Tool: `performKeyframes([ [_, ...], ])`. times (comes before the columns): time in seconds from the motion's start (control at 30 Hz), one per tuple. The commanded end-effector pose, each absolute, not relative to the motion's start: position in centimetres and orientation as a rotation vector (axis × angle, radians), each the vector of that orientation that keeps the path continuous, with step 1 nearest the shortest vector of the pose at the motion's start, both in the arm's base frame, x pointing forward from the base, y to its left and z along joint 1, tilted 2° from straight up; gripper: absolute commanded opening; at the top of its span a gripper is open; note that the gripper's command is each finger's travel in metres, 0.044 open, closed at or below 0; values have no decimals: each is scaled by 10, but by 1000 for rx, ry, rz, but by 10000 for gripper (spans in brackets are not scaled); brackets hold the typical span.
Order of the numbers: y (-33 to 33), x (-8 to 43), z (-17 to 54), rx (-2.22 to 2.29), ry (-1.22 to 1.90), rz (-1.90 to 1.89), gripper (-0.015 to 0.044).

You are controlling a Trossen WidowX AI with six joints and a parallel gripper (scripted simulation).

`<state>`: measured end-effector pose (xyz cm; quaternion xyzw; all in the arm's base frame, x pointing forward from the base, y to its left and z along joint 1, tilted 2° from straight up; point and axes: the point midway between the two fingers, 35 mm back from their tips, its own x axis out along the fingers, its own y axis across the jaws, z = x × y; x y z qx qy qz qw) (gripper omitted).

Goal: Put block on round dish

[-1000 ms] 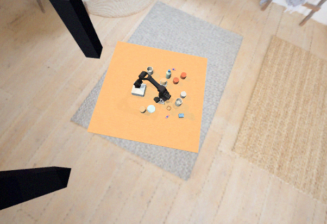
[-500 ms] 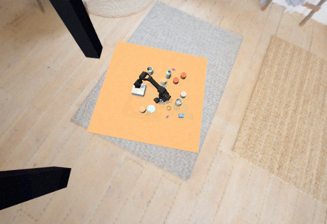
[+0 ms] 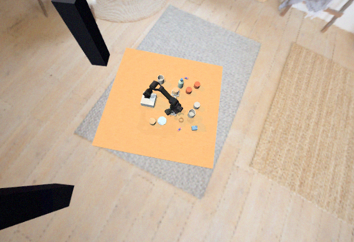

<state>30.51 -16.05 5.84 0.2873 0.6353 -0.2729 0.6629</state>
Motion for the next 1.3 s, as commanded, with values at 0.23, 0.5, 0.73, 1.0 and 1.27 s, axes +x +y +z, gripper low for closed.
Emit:
performKeyframes([
  [0.23, -160, 305, 63, 657, 1442, -616, 3],
  [0.5, -162, 306, 105, 657, 1441, -616, 0],
  [0.73, -161, 302, 143, 657, 1442, -616, 0],
  [1.0, -165, 299, 147, 656, 1442, -617, 0],
  [1.27, -215, 265, 103, 652, 1443, -621, 0],
])
